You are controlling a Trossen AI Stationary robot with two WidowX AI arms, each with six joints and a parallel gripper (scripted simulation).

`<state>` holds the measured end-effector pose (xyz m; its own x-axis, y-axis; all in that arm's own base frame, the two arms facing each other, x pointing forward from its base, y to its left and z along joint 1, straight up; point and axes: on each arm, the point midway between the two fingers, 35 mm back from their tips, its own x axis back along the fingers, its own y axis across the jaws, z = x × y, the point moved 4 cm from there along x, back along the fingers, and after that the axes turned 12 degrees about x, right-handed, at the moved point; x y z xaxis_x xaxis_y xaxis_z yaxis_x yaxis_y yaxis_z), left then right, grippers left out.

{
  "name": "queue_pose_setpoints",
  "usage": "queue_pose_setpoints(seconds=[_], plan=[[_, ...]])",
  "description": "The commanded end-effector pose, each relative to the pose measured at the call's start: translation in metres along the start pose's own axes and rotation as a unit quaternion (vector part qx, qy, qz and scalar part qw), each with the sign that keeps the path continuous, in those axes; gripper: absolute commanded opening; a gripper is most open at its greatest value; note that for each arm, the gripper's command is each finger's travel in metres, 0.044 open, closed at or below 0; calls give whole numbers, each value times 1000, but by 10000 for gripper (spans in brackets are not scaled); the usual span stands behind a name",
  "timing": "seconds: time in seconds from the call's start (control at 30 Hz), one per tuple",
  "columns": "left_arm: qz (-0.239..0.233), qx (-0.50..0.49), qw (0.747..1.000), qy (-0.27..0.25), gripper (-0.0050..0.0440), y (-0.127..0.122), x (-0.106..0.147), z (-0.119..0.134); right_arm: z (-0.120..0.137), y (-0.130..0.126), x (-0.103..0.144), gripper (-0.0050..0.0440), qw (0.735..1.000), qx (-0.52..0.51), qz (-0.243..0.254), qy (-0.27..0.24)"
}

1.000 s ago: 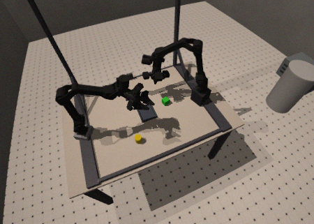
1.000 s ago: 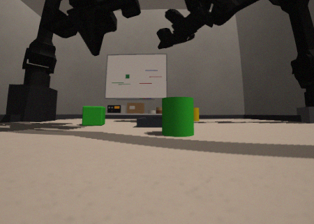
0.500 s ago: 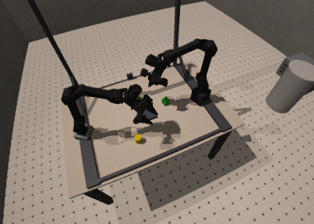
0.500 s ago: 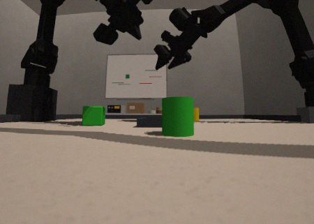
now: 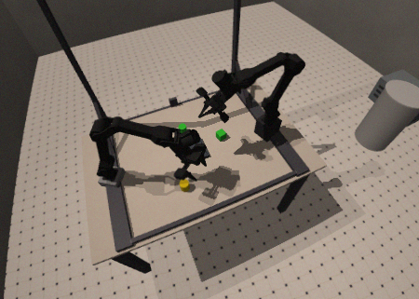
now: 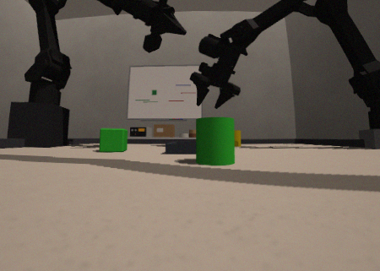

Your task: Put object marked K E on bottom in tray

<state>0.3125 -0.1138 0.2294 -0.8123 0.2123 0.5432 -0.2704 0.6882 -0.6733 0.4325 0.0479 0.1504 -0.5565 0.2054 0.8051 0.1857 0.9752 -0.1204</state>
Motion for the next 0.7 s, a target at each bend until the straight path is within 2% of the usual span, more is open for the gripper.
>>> queue_pose_setpoints(seconds=[0.0,0.07,0.2,0.5,0.67], plan=[[60,-72,993,-69,-50,7,22,-34,3,-10,-6,400,995,-73,-13,68],[60,-72,993,-69,-50,7,22,-34,3,-10,-6,400,995,-73,-13,68],[78,-162,970,-164,-50,16,50,-66,21,-22,-15,400,975,-158,-10,157],[62,-295,901,-311,-50,29,99,-102,51,-39,-16,400,913,-282,23,295],[59,-304,895,-321,-50,30,103,-104,53,-40,-15,400,907,-291,26,303]])
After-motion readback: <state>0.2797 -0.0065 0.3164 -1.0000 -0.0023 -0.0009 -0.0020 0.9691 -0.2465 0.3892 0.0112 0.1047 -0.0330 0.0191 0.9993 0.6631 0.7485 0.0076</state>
